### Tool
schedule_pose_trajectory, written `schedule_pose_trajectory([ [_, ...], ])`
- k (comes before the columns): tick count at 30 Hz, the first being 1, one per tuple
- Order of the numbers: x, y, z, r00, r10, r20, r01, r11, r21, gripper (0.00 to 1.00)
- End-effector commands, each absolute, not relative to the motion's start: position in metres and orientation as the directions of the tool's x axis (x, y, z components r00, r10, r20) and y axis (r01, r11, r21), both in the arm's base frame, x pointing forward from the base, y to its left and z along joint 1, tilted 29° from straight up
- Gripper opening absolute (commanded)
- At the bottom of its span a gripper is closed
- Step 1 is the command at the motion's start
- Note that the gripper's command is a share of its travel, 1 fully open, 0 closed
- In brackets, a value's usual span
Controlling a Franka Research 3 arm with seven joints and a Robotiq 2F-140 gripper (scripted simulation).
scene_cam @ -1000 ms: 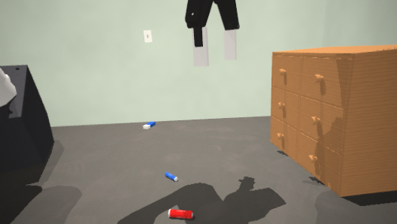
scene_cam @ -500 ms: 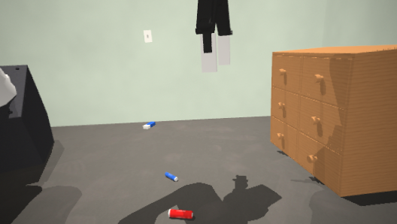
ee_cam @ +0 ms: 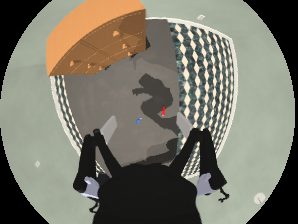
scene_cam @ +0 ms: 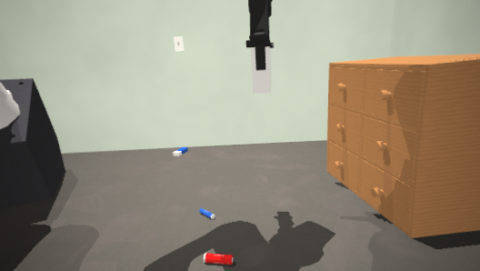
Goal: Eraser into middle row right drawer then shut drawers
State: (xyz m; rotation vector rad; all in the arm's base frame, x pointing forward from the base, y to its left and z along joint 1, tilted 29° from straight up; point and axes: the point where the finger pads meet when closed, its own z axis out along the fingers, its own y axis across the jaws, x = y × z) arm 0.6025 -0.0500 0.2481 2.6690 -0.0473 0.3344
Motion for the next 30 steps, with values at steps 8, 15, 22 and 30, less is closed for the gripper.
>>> schedule_pose_trajectory([
  [8,0.6039,-0.0541,0.2422,0.971,0.173,0.166,0.079,-0.885,0.459,1.0],
  [15,0.6042,-0.0549,0.2403,0.967,0.204,0.15,0.113,-0.878,0.465,1.0],
  [22,0.6045,-0.0557,0.2384,0.963,0.236,0.133,0.149,-0.87,0.47,1.0],
  [30,0.6046,-0.0561,0.2372,0.959,0.255,0.122,0.17,-0.865,0.473,1.0],
])
